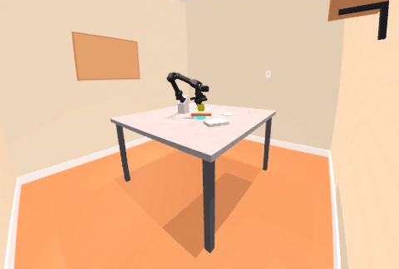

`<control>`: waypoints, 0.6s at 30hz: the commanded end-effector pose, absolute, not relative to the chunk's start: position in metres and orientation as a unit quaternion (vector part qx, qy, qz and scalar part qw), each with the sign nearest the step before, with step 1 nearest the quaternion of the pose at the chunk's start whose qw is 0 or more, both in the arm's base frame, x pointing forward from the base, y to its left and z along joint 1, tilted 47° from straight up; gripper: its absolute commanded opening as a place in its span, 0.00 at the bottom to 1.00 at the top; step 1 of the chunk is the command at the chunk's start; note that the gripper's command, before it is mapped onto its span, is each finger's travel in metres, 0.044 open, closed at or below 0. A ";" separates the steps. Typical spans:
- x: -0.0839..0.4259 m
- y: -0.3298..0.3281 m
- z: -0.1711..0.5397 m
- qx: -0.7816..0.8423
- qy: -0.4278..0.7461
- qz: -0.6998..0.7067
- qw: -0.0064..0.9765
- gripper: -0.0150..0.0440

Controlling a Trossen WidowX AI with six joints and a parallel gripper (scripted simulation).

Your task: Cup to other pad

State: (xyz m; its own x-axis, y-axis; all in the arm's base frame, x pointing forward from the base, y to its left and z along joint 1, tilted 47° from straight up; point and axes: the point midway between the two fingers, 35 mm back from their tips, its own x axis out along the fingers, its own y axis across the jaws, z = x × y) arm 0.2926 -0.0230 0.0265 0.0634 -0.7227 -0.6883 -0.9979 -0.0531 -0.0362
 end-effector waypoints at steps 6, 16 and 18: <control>0.308 -0.039 0.044 -0.679 0.635 0.257 0.264 0.25; 0.317 -0.051 0.054 -0.679 0.635 0.256 0.264 0.25; 0.317 -0.052 0.052 -0.679 0.635 0.256 0.264 0.25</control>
State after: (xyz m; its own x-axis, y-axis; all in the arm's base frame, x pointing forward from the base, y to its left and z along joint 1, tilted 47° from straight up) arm 0.3158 -0.0484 0.0529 0.0625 -0.7248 -0.6862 -0.9980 -0.0530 -0.0349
